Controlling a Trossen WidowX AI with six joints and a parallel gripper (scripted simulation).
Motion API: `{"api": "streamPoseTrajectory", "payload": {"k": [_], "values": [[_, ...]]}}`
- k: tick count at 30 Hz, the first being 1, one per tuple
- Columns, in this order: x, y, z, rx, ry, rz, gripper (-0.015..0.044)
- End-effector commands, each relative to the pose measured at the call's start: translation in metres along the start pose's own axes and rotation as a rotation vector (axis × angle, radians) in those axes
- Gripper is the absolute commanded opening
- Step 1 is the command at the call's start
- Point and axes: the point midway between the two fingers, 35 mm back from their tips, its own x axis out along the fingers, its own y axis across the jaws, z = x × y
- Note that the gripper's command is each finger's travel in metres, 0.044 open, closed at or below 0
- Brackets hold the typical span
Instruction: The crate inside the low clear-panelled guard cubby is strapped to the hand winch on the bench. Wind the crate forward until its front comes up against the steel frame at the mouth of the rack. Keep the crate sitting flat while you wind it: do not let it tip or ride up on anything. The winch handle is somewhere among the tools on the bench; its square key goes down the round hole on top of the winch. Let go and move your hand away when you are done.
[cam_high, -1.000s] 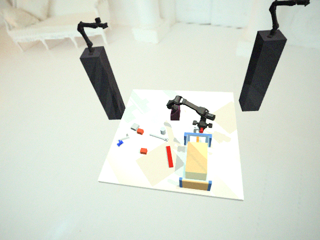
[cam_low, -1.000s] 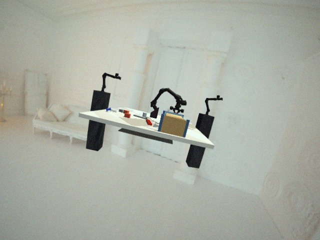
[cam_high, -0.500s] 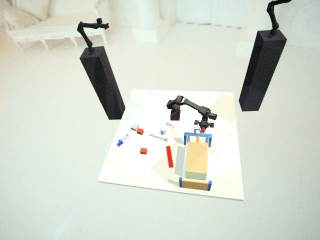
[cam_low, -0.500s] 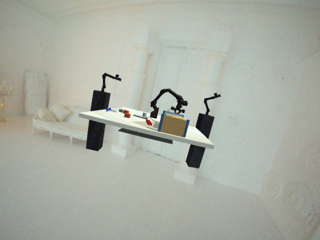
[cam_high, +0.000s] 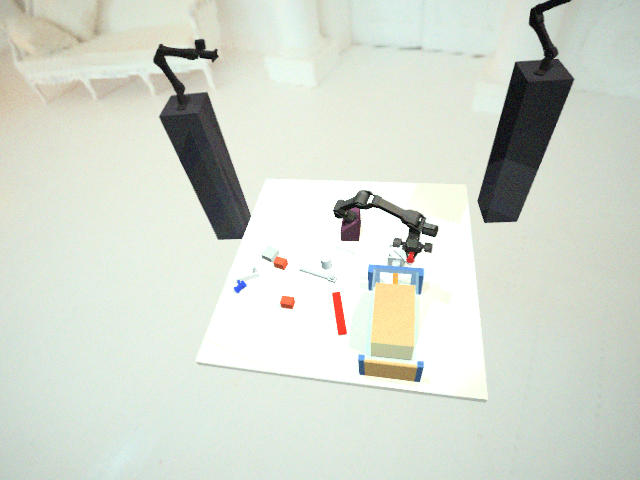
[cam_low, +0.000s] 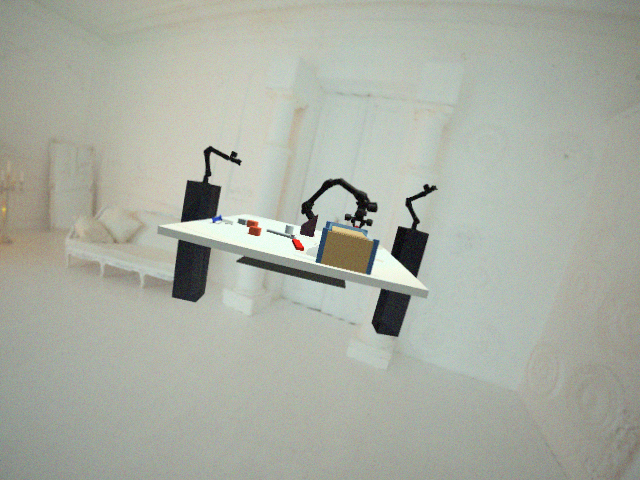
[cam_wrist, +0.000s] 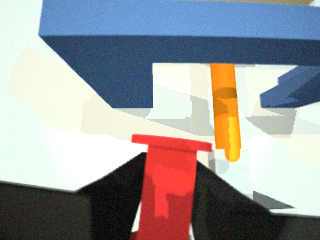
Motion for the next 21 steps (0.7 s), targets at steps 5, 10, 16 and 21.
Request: {"api": "streamPoseTrajectory", "payload": {"k": [5,10,16,21], "values": [[-0.007,0.011,-0.017,-0.005,0.018,0.015,0.0000],[-0.009,0.014,-0.022,-0.005,0.018,0.016,0.0000],[-0.013,0.017,-0.029,-0.005,0.019,0.016,0.0000],[-0.016,0.019,-0.035,-0.006,0.019,0.017,0.0000]]}}
